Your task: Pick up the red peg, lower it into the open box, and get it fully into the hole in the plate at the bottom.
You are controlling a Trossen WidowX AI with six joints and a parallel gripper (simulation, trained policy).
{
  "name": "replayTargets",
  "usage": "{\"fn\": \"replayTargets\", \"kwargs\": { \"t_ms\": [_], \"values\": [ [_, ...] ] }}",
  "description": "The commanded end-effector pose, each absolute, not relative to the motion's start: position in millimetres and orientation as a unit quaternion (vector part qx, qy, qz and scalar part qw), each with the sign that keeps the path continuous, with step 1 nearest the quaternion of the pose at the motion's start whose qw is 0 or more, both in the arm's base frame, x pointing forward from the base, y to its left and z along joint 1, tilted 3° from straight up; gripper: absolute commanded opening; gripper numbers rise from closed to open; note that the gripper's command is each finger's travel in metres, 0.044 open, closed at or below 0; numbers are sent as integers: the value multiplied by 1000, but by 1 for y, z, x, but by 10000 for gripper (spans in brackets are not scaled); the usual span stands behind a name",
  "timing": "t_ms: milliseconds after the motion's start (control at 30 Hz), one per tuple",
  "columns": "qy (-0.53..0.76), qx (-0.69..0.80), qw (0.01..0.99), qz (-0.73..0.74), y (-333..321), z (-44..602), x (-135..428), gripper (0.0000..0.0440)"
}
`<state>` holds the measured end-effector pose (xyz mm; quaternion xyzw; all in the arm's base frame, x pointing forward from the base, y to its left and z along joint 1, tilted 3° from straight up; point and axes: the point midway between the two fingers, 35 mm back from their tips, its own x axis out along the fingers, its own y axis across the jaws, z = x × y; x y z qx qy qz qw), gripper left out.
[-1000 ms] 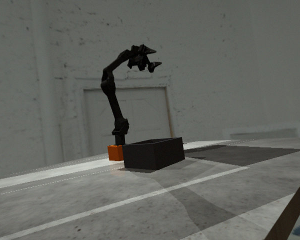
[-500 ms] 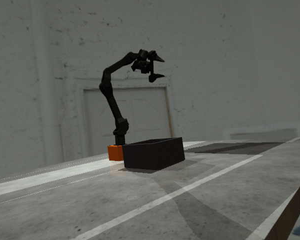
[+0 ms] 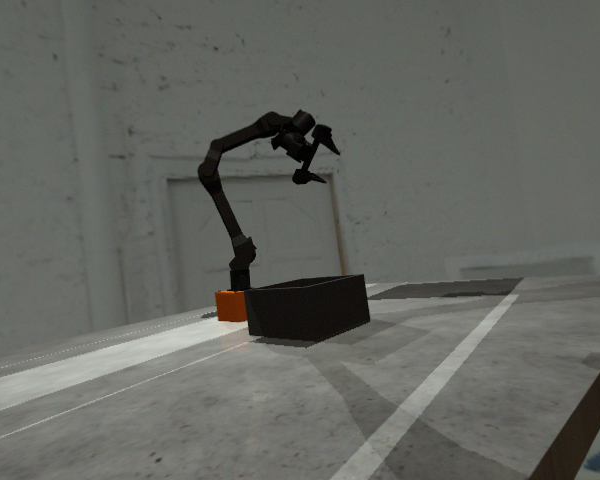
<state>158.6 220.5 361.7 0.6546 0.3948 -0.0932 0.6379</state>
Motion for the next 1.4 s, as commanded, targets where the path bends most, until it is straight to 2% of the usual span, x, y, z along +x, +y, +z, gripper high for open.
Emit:
{"fn": "replayTargets", "kwargs": {
  "t_ms": [0, 367, 767, 1367],
  "values": [
    [414, 618, 660, -110, 216, 341, 162, 440],
    [497, 473, 705, -179, 195, 257, 171, 440],
    [596, 323, 695, -240, 171, 166, 162, 440],
    [661, 223, 664, -267, 160, 76, 152, 440]
  ]
}}
